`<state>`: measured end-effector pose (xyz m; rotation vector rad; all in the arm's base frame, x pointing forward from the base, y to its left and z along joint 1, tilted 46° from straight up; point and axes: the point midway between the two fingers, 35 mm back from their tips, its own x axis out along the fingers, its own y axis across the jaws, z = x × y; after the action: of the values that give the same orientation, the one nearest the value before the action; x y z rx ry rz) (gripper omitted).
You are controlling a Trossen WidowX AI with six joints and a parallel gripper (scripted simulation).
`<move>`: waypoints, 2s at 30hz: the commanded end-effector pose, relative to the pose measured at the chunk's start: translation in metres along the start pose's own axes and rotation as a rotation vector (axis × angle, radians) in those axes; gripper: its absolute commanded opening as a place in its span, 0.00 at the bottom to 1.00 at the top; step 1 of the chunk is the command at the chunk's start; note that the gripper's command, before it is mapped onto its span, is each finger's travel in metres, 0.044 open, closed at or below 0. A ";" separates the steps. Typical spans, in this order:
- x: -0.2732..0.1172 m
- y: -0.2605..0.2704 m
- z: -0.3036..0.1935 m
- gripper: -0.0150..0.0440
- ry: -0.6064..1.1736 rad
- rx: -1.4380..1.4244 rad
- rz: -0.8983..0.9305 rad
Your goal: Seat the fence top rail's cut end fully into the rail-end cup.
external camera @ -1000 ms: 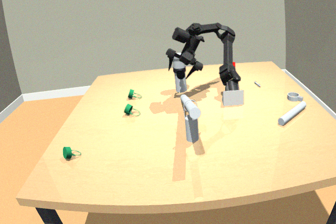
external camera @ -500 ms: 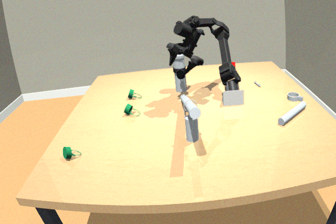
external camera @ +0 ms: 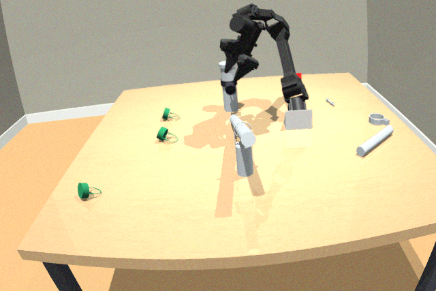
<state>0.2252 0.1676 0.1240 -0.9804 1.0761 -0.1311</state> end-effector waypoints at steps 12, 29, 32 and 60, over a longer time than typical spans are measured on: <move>-0.004 0.018 0.001 1.00 0.055 0.341 -0.005; 0.061 0.042 -0.019 1.00 0.446 1.798 -0.405; 0.061 0.042 -0.019 1.00 0.448 1.811 -0.413; 0.099 0.046 -0.040 1.00 0.447 1.812 -0.413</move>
<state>0.2280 0.1244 0.0243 0.5556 0.6750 -1.4244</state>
